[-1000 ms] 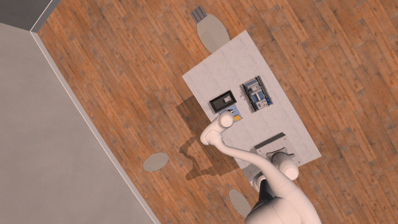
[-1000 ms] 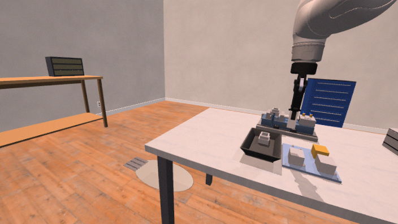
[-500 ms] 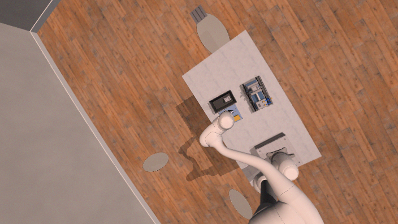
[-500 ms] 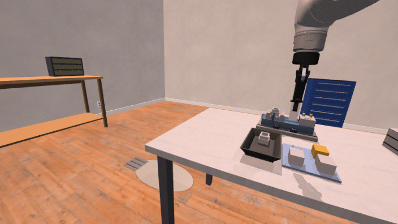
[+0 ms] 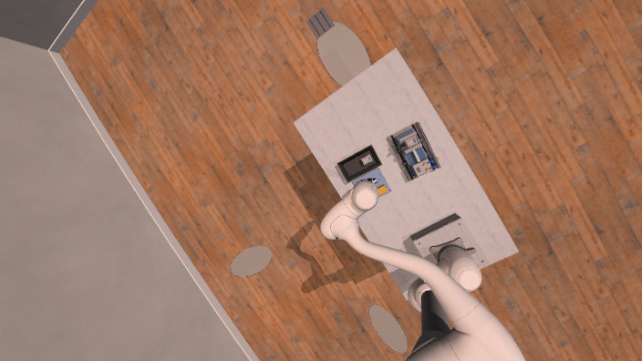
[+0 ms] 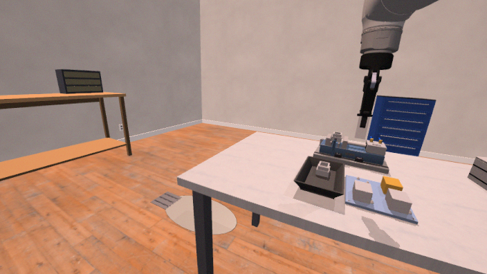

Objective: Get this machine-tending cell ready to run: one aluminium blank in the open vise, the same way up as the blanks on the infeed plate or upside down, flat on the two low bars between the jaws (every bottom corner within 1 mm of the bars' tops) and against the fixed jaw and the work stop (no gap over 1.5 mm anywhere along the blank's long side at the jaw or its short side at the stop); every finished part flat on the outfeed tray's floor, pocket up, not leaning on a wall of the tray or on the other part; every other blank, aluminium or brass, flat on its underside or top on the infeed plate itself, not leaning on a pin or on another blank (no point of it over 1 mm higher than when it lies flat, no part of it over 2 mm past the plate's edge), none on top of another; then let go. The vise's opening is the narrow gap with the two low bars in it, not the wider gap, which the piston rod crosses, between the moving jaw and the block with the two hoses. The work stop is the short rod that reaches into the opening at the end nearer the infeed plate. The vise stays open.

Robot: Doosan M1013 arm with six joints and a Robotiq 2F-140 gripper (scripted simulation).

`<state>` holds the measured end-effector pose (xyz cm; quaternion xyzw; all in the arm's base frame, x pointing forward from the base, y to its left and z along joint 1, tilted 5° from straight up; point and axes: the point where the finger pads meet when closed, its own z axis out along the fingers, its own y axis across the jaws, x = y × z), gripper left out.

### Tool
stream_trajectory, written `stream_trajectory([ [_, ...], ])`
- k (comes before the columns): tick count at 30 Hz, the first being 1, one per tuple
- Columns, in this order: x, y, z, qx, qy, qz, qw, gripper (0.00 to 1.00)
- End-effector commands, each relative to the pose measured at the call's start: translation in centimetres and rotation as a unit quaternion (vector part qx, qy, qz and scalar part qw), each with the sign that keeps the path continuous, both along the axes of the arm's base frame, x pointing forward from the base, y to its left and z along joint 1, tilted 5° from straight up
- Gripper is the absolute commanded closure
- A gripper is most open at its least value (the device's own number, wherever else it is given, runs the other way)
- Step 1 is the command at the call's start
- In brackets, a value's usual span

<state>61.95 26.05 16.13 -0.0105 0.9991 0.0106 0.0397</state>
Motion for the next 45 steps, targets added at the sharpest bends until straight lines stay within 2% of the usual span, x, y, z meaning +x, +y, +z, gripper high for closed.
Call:
stream_trajectory([
  [1, 0.0, 0.0, 0.2, 0.000, 0.000, 0.000, 1.000, 1.00],
  [8, 0.2, 0.0, 0.2, 0.000, 0.000, 0.000, 1.000, 1.00],
  [9, 1.3, 0.1, 0.4, 0.000, 0.000, 0.000, 1.000, 1.00],
  [10, 3.6, 0.4, 0.7, 0.000, 0.000, 0.000, 1.000, 1.00],
  [21, 16.3, 0.9, 1.5, 0.000, 0.000, 0.000, 1.000, 1.00],
  [45, 16.6, 0.9, 0.5, 0.000, 0.000, 0.000, 1.000, 1.00],
])
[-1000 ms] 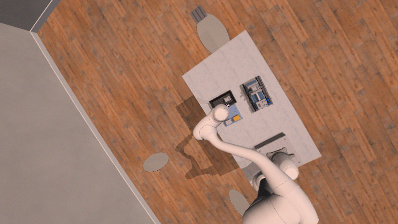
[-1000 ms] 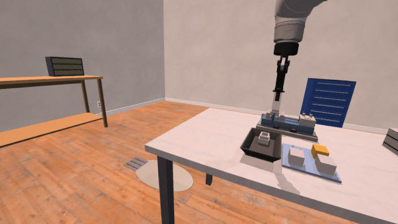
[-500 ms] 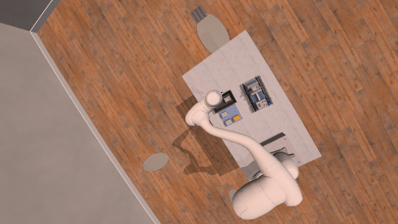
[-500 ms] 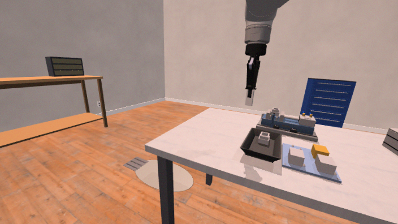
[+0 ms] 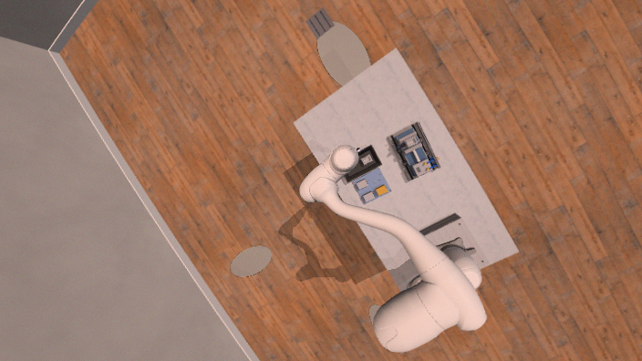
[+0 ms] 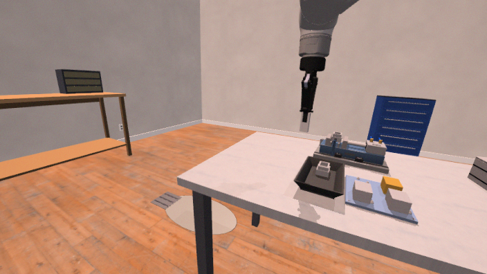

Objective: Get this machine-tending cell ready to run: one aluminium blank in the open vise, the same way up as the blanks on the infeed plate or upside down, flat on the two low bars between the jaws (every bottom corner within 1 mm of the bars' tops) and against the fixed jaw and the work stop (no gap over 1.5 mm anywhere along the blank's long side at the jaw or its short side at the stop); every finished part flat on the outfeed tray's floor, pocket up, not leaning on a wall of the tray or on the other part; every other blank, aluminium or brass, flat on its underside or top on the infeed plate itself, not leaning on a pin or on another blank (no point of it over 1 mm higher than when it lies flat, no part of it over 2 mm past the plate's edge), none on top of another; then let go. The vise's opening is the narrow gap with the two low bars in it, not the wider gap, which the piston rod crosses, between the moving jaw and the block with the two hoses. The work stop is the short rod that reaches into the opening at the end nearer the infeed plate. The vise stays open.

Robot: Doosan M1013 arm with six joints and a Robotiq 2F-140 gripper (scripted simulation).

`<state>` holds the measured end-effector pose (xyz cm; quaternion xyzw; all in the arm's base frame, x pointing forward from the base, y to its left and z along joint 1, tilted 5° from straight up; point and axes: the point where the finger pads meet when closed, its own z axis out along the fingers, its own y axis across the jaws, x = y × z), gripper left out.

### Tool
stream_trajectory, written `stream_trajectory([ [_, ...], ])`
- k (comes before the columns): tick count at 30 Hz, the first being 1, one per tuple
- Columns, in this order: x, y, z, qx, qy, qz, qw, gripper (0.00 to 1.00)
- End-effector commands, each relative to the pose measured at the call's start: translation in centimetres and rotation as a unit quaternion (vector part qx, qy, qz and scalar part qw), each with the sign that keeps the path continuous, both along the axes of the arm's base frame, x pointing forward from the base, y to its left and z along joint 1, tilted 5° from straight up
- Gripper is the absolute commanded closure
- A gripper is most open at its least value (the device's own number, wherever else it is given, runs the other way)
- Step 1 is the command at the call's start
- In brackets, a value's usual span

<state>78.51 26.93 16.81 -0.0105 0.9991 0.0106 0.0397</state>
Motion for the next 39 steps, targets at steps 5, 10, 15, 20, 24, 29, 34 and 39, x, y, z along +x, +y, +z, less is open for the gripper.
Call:
stream_trajectory([
  [5, 0.1, 0.0, -1.0, 0.000, 0.000, 0.000, 1.000, 1.00],
  [10, 0.2, 0.0, -2.0, 0.000, 0.000, 0.000, 1.000, 1.00],
  [15, 0.2, 0.1, -2.6, 0.000, 0.000, 0.000, 1.000, 1.00],
  [20, 0.3, 0.1, -3.6, 0.000, 0.000, 0.000, 1.000, 1.00],
  [24, 0.3, 0.1, -4.3, 0.000, 0.000, 0.000, 1.000, 1.00],
  [29, 0.4, 0.1, -4.7, 0.000, 0.000, 0.000, 1.000, 1.00],
  [34, 0.4, 0.1, -5.2, 0.000, 0.000, 0.000, 1.000, 1.00],
  [39, 0.4, 0.1, -5.5, 0.000, 0.000, 0.000, 1.000, 1.00],
])
